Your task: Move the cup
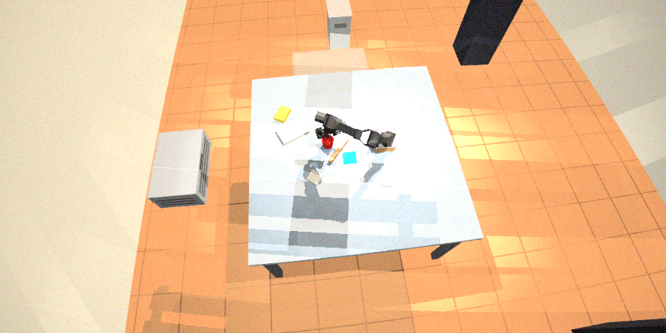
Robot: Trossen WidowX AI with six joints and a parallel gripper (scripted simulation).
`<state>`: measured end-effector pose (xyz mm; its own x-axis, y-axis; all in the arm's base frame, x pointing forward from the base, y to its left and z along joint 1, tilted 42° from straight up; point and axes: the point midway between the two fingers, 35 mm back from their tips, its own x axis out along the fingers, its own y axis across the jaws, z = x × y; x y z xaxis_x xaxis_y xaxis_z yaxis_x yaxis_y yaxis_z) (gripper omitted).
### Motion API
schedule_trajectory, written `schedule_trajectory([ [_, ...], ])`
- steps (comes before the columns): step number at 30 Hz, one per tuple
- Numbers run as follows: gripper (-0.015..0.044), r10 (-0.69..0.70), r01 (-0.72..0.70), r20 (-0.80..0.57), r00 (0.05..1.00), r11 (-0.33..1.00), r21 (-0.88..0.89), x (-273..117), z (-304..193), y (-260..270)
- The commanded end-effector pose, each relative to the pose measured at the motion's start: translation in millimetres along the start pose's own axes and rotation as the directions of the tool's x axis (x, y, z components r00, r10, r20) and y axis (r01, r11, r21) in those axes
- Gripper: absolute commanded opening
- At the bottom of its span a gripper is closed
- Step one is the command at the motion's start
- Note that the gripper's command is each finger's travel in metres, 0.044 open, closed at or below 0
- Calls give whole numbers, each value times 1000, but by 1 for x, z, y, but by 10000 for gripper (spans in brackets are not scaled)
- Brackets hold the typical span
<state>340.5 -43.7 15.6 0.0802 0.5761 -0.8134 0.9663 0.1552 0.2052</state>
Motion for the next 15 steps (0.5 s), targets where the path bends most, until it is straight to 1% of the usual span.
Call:
schedule_trajectory([
  [1, 148, -43, 70, -129, 991, 975, 211, 9, 2, -12],
  [15, 148, -43, 70, -129, 991, 975, 211, 11, 0, -13],
])
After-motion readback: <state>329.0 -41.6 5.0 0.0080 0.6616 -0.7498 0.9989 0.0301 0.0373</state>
